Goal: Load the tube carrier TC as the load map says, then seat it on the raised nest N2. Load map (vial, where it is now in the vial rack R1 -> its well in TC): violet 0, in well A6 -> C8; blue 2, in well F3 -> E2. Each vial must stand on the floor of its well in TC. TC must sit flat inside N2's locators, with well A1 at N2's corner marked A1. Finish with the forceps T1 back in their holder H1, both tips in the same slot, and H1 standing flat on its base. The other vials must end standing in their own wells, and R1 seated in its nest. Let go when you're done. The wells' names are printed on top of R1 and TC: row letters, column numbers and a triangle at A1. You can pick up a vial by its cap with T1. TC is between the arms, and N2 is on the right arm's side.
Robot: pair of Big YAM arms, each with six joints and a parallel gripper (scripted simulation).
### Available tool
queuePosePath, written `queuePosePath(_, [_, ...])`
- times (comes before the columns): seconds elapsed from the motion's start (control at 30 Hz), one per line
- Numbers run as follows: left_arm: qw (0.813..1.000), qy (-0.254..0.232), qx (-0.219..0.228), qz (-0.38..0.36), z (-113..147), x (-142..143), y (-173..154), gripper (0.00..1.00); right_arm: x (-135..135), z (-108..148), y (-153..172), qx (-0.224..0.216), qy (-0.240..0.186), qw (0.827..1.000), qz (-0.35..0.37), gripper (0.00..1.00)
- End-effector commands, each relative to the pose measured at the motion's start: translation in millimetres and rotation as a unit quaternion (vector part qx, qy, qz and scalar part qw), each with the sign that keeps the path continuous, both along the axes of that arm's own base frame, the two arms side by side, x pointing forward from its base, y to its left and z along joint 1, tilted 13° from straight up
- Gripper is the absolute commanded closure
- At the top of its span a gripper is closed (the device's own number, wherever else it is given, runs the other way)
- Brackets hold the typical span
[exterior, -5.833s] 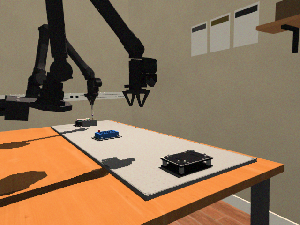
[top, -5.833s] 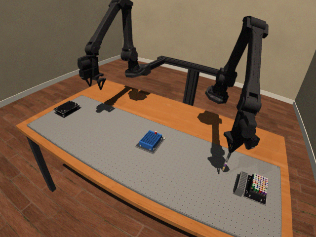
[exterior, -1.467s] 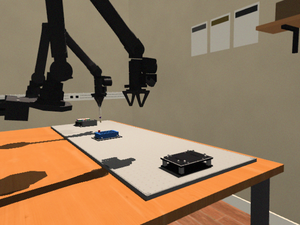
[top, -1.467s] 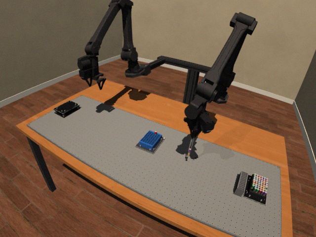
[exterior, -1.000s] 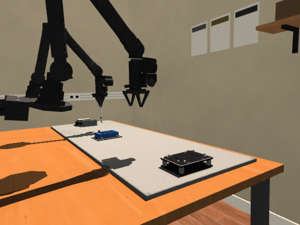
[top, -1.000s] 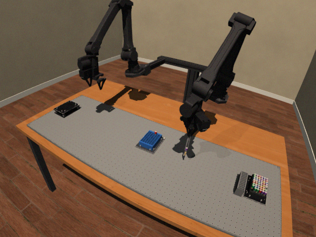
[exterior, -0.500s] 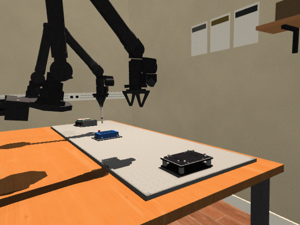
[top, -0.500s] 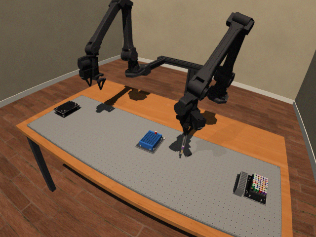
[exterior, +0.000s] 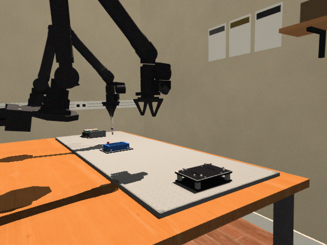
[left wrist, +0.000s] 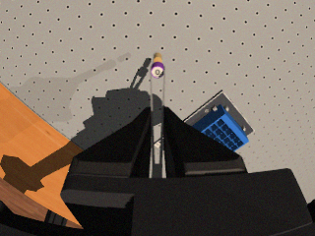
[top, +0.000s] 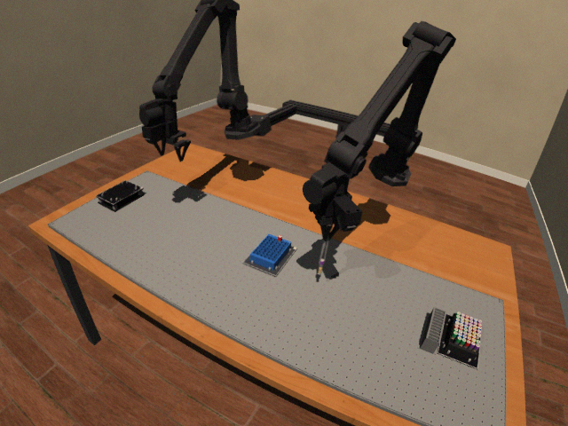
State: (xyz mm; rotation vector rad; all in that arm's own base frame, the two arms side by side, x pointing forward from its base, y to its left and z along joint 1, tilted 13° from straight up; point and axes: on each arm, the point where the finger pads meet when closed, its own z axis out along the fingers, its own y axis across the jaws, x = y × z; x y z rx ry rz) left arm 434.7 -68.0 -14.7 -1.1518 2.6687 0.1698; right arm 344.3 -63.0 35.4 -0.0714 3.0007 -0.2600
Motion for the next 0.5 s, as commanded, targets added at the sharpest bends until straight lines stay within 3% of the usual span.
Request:
queuePosePath(0.0, [1.0, -0.007, -0.002, 0.001, 5.4, 14.0, -14.7, 0.91, 30.7, 24.5, -4.8, -0.004, -0.041, 0.999, -0.009, 0.0])
queuePosePath(0.47, [1.0, -0.007, -0.001, 0.002, 1.8, 13.6, -33.6, 0.91, 30.7, 24.5, -4.8, -0.004, -0.041, 0.999, -0.009, 0.0])
